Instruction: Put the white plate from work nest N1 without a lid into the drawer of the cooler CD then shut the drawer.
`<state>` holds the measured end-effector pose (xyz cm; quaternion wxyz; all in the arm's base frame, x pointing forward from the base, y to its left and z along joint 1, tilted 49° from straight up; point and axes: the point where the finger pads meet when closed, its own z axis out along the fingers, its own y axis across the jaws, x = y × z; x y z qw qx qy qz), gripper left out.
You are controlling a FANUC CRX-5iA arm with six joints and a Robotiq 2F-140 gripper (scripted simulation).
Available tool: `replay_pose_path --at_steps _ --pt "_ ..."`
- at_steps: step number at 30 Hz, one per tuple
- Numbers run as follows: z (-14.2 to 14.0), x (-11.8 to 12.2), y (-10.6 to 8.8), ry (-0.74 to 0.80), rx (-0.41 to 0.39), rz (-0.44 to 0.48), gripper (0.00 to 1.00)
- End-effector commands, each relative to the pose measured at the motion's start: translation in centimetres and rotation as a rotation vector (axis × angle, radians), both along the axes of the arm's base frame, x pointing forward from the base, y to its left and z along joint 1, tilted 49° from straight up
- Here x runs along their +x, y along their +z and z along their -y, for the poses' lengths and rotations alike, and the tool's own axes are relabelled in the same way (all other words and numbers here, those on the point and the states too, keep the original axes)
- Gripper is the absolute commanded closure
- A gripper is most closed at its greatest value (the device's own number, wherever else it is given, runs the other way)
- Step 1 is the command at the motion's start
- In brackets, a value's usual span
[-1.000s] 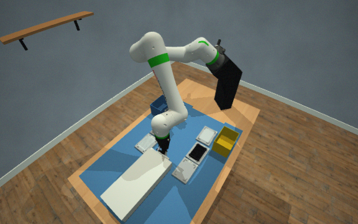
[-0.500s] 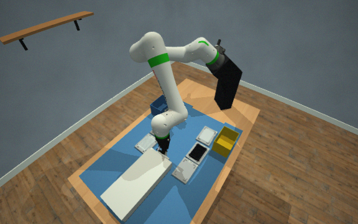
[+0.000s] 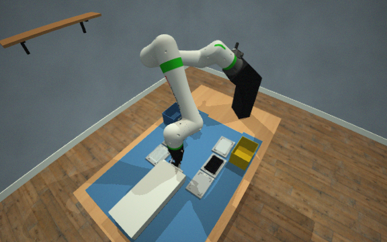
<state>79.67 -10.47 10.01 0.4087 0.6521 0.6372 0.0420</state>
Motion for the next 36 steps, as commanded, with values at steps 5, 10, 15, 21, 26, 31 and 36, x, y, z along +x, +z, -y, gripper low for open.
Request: replay_pose_path --at_steps 5,10,15,21,26,31,36 --pt "-0.1 0.0 0.1 0.002 0.000 0.003 1.00" --pt "0.0 -0.5 -0.3 0.002 0.000 0.003 1.00" --pt "0.1 -0.8 -0.5 0.002 0.000 0.003 1.00" --pt "0.2 -1.5 -1.0 0.002 0.000 0.003 1.00" --pt "0.3 -2.0 -1.4 0.002 0.000 0.003 1.00" --pt "0.4 -2.4 -1.7 0.002 0.000 0.003 1.00" --pt "0.5 -2.9 -2.0 0.002 0.000 0.003 1.00"
